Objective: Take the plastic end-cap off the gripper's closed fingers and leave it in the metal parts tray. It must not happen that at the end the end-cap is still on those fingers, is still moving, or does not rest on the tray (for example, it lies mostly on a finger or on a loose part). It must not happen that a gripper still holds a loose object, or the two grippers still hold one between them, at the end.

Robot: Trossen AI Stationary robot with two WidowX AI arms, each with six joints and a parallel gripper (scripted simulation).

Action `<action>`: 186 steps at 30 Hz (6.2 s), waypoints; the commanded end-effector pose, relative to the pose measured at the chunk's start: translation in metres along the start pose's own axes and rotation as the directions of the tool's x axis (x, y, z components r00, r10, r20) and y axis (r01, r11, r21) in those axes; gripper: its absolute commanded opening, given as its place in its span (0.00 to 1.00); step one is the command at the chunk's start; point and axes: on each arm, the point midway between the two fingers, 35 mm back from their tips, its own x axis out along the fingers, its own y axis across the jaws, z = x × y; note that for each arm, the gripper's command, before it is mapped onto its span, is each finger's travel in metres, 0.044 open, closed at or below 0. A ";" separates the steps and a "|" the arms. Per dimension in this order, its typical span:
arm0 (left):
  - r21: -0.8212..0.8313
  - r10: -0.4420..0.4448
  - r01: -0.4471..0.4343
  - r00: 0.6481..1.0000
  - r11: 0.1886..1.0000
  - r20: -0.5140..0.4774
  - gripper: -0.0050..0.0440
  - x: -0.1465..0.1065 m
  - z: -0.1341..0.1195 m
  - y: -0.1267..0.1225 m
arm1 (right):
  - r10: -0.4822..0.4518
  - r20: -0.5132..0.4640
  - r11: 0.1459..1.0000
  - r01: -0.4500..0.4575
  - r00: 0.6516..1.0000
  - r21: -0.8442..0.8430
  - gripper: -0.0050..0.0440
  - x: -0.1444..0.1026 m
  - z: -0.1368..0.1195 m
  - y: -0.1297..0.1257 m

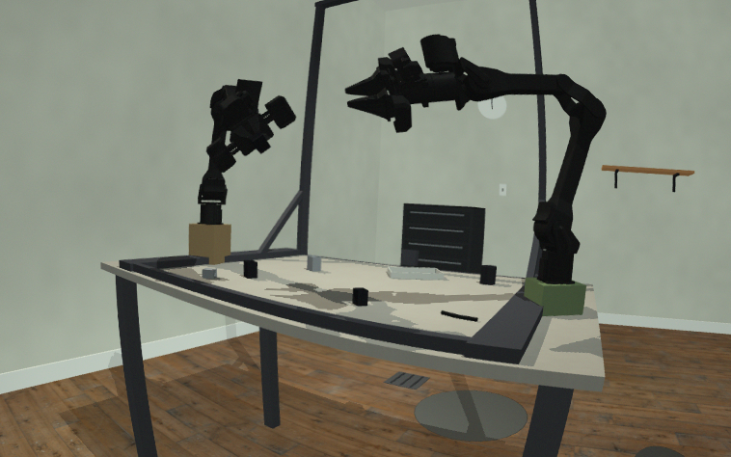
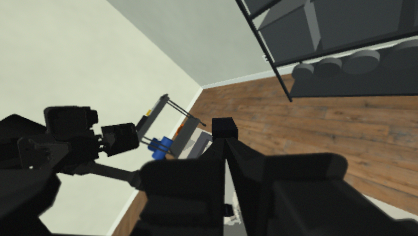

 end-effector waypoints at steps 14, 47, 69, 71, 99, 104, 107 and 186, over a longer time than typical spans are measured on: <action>-0.595 0.142 -0.178 0.984 0.784 -0.108 0.54 0.062 0.009 0.005 | 0.029 0.025 1.000 -0.029 0.999 0.003 0.10 -0.006 0.012 0.011; -0.933 0.288 -0.287 0.932 0.215 -0.221 0.54 0.121 0.002 0.030 | 0.029 0.025 1.000 -0.029 0.999 0.003 0.10 -0.006 0.012 0.011; -0.933 0.290 -0.290 0.931 0.212 -0.223 0.54 0.137 -0.003 0.036 | 0.029 0.025 1.000 -0.029 0.999 0.003 0.10 -0.006 0.012 0.011; -0.933 0.291 -0.291 0.930 0.212 -0.224 0.54 0.139 -0.004 0.037 | 0.029 0.025 1.000 -0.029 0.999 0.003 0.10 -0.006 0.012 0.011; -0.933 0.292 -0.291 0.930 0.211 -0.224 0.54 0.162 -0.010 0.044 | 0.029 0.025 1.000 -0.029 0.999 0.003 0.10 -0.006 0.012 0.011; -0.933 0.292 -0.291 0.930 0.211 -0.224 0.54 0.166 -0.011 0.046 | 0.029 0.025 1.000 -0.029 0.999 0.003 0.10 -0.006 0.012 0.011; -0.933 0.292 -0.290 0.930 0.211 -0.223 0.54 0.168 -0.011 0.046 | 0.029 0.025 1.000 -0.029 0.999 0.003 0.10 -0.006 0.012 0.011; -0.933 0.291 -0.290 0.930 0.211 -0.223 0.10 0.168 -0.011 0.046 | 0.018 0.028 1.000 -0.018 0.999 0.003 0.10 -0.059 0.011 0.008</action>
